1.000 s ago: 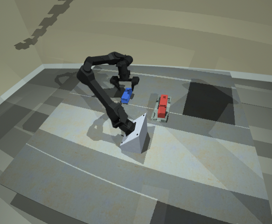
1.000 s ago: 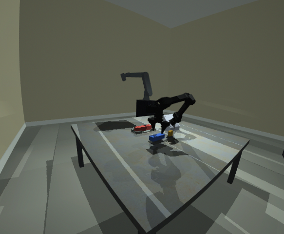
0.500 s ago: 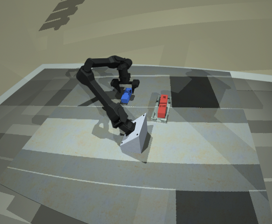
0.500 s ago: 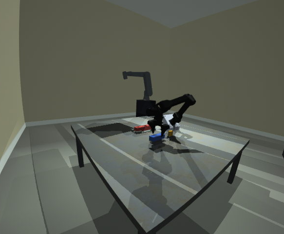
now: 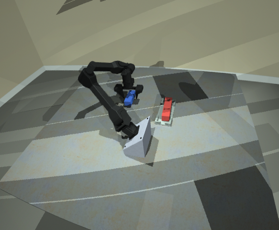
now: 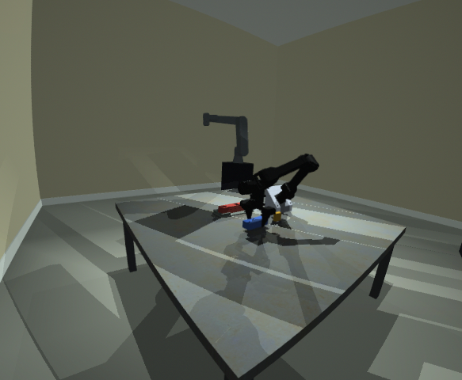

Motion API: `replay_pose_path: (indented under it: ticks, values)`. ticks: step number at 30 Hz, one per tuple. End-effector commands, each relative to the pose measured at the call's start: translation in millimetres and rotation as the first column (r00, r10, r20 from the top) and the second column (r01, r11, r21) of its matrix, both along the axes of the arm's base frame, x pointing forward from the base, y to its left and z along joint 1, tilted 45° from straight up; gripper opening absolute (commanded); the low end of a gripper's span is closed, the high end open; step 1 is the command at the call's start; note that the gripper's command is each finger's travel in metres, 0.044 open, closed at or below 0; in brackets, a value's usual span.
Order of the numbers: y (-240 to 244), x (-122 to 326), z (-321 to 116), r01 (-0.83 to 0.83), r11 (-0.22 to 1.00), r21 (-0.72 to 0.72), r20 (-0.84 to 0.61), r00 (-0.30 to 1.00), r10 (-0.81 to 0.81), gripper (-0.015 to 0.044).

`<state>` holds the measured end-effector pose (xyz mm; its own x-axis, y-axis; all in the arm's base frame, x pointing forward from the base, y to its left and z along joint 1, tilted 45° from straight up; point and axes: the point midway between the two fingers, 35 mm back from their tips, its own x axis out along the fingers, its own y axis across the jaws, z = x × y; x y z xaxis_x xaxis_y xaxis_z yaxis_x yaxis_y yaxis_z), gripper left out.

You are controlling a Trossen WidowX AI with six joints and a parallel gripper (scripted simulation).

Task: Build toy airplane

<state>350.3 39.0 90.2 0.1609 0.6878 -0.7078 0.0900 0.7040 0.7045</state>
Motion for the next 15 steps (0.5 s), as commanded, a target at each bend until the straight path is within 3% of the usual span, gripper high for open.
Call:
replay_pose_path:
  ticks: [1,9,15]
  values:
    - [1.1,-0.4,-2.5,0.006,1.000,0.005,-0.004,1.000,-0.006,0.0388]
    - [1.1,-0.4,-2.5,0.006,1.000,0.005,-0.004,1.000,-0.006,0.0177]
    - [1.1,-0.4,-2.5,0.006,1.000,0.005,-0.004,1.000,-0.006,0.0138]
